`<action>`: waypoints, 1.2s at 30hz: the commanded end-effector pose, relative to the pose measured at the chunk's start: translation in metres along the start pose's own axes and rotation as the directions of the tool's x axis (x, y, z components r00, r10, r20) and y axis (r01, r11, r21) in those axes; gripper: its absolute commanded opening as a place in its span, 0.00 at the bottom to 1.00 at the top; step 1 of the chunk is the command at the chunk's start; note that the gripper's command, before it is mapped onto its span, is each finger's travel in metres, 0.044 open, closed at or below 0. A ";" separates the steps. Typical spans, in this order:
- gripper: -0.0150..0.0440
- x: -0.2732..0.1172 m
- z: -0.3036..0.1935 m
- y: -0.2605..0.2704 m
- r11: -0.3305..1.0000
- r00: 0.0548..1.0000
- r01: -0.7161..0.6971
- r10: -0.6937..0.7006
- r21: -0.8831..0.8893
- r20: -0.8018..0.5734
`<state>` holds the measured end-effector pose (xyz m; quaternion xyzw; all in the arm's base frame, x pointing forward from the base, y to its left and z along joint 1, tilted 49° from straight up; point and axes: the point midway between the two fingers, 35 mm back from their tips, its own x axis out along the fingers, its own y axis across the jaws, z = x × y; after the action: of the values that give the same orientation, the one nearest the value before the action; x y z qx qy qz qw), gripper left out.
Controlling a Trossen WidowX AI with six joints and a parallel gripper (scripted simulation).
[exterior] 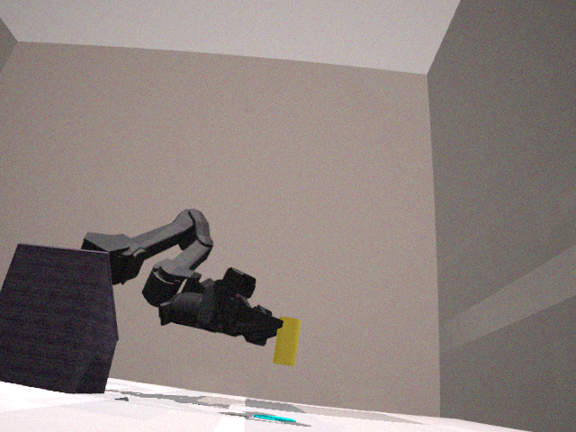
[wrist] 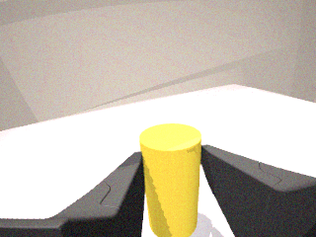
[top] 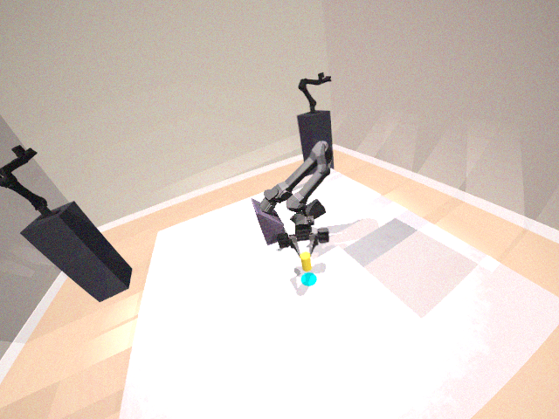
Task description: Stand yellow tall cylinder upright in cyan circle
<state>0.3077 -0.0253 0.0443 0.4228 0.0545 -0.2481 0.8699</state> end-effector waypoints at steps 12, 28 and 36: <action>0.43 0.004 -0.034 0.001 1.000 1.000 -0.004 0.004 0.010 0.010; 0.43 0.002 -0.072 -0.001 1.000 1.000 -0.003 0.003 -0.004 0.001; 0.43 0.002 -0.072 -0.001 1.000 1.000 -0.003 0.003 -0.005 0.000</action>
<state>0.3157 0.0282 -0.0032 0.4184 0.0580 -0.2452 0.8726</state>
